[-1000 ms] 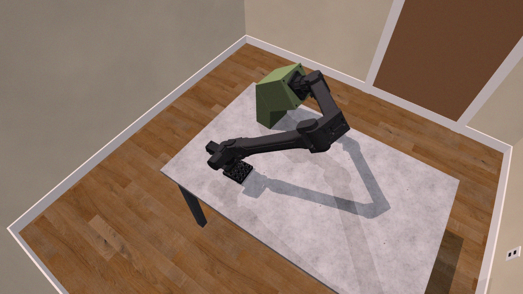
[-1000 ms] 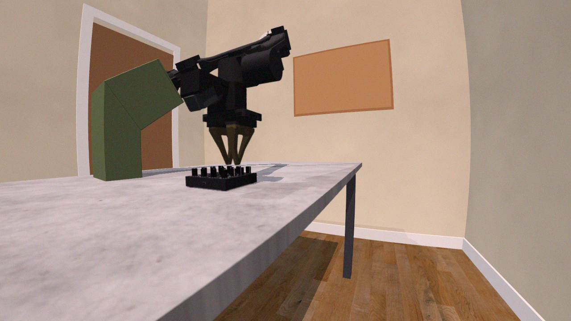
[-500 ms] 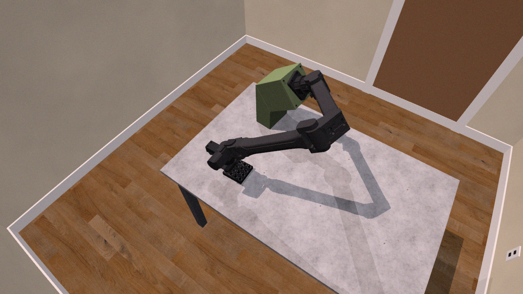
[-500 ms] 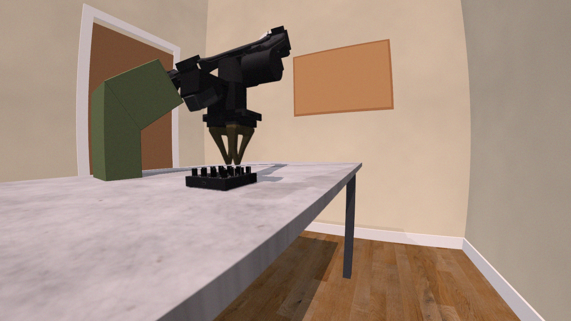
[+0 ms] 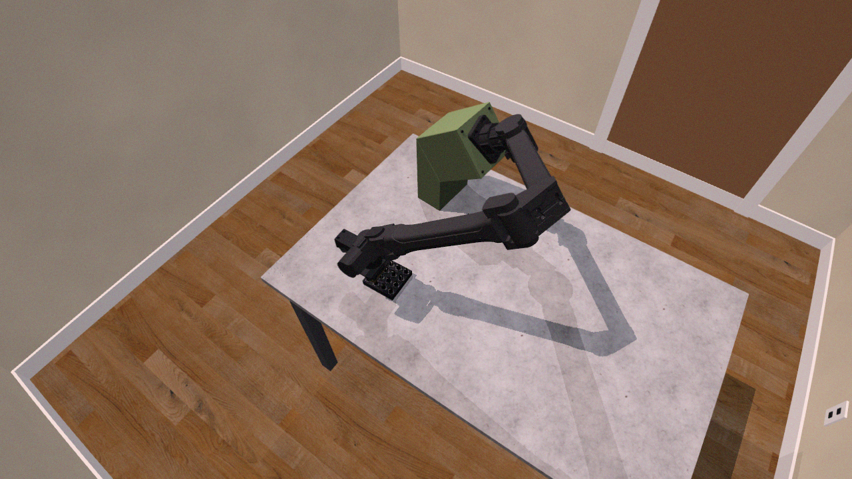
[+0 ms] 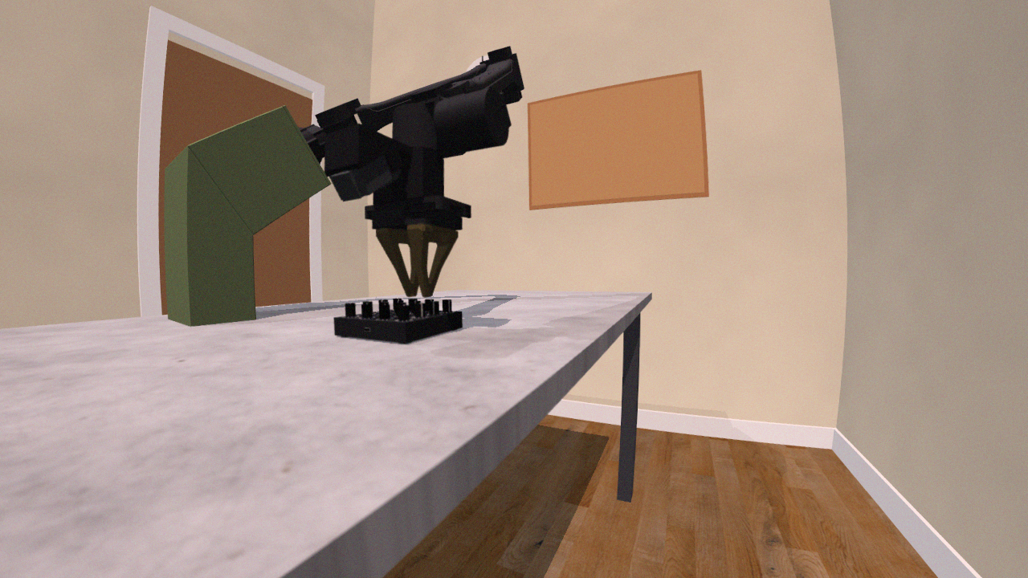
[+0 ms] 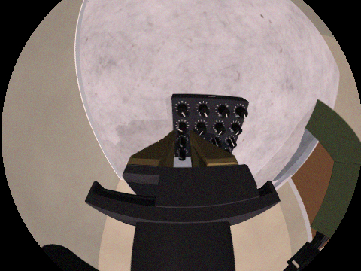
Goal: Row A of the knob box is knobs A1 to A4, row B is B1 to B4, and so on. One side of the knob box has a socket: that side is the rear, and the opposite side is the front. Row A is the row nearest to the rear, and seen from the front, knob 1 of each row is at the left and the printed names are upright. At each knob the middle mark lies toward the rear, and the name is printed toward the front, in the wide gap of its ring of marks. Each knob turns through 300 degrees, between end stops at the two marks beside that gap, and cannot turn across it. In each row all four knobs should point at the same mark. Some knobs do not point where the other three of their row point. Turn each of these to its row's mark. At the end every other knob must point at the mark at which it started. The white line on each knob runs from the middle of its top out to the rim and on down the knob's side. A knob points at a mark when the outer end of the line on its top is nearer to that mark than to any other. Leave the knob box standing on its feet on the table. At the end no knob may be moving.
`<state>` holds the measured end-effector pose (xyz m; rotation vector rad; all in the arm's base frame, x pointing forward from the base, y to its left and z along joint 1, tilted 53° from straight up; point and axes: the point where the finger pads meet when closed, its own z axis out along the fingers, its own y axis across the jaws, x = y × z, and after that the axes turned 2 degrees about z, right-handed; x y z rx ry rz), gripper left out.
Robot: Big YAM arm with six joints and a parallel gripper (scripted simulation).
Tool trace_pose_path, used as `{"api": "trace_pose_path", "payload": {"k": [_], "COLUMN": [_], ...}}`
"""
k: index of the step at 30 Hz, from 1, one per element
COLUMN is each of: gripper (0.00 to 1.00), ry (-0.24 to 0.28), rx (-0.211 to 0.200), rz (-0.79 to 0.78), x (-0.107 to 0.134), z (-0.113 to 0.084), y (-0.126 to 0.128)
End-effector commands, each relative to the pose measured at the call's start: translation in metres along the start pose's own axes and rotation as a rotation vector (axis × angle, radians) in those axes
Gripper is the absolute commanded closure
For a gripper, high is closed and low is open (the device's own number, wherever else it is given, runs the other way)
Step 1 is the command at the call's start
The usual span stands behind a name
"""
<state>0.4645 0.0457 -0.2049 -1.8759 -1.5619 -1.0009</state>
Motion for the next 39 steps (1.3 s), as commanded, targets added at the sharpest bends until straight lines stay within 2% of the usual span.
{"api": "trace_pose_path", "payload": {"k": [1, 16, 21, 39], "gripper": [0.8, 0.8, 0.8, 0.8], "ry": [-0.004, -0.003, -0.004, -0.004], "rx": [-0.004, -0.012, -0.007, -0.007], "rz": [-0.003, -0.019, 0.0, 0.0], "x": [0.0, 0.013, 0.006, 0.007], "z": [0.004, -0.001, 0.0, 0.0], "y": [0.004, 0.008, 0.004, 0.004]}}
